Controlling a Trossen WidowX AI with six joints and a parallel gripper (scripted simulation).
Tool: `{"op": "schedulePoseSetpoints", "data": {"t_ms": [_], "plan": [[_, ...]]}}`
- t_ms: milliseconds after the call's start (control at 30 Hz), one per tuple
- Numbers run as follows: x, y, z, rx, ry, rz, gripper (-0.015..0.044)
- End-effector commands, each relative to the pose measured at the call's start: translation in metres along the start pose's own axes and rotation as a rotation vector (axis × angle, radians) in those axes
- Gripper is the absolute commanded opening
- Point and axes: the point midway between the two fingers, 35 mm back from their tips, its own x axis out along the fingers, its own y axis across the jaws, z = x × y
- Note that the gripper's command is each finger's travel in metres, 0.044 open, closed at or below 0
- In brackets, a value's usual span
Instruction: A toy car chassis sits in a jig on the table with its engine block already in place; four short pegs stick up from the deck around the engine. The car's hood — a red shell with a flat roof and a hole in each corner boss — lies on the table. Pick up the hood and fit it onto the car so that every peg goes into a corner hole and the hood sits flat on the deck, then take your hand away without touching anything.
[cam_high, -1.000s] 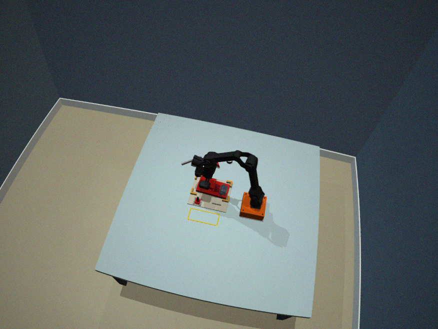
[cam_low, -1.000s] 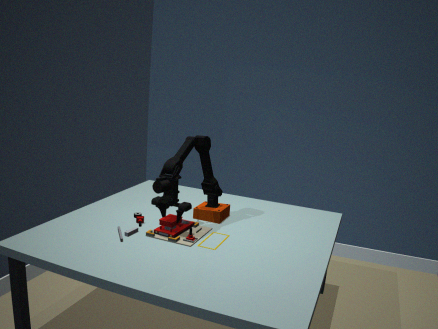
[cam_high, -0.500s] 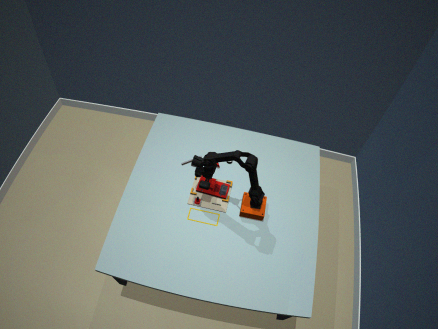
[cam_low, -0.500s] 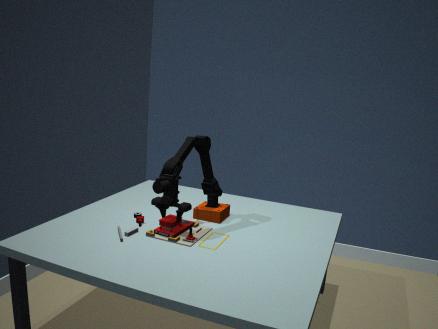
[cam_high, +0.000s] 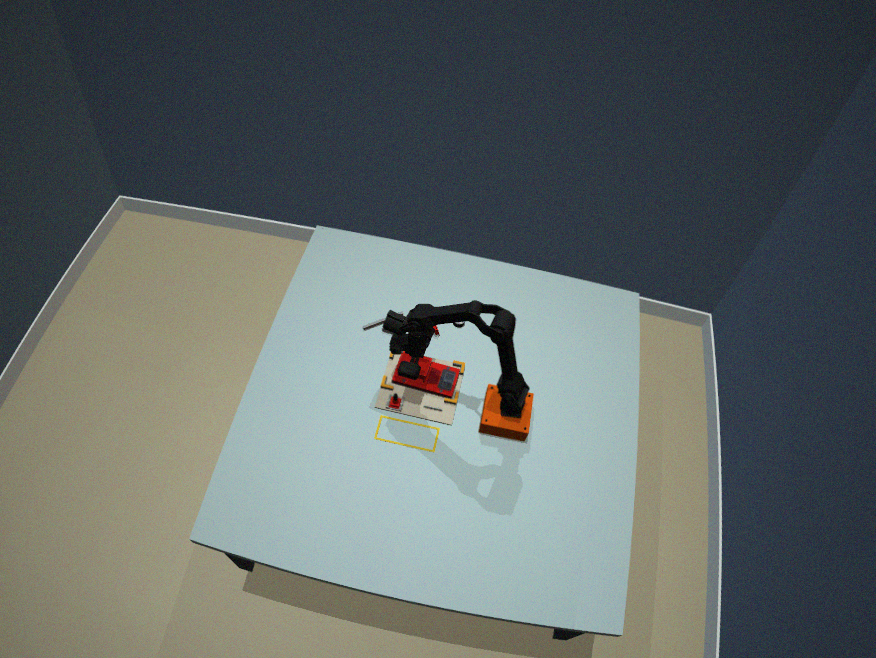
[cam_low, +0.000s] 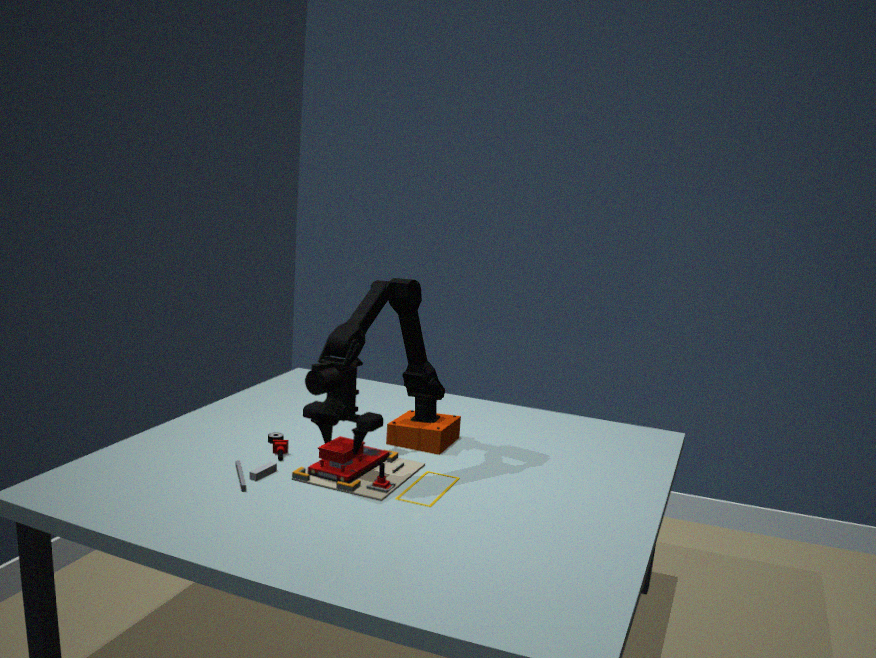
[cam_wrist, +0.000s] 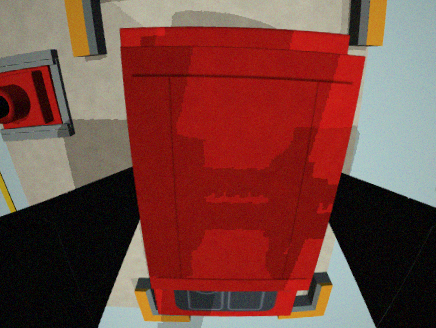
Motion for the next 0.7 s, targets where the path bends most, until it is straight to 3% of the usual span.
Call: {"op": "schedulePoseSetpoints", "data": {"t_ms": [0, 667], "plan": [[0.0017, -0.0004, 0.0003, -0.005, 0.000, -0.002, 0.0000], [0.0111, -0.0006, 0.0002, -0.005, 0.000, -0.002, 0.0000]]}}
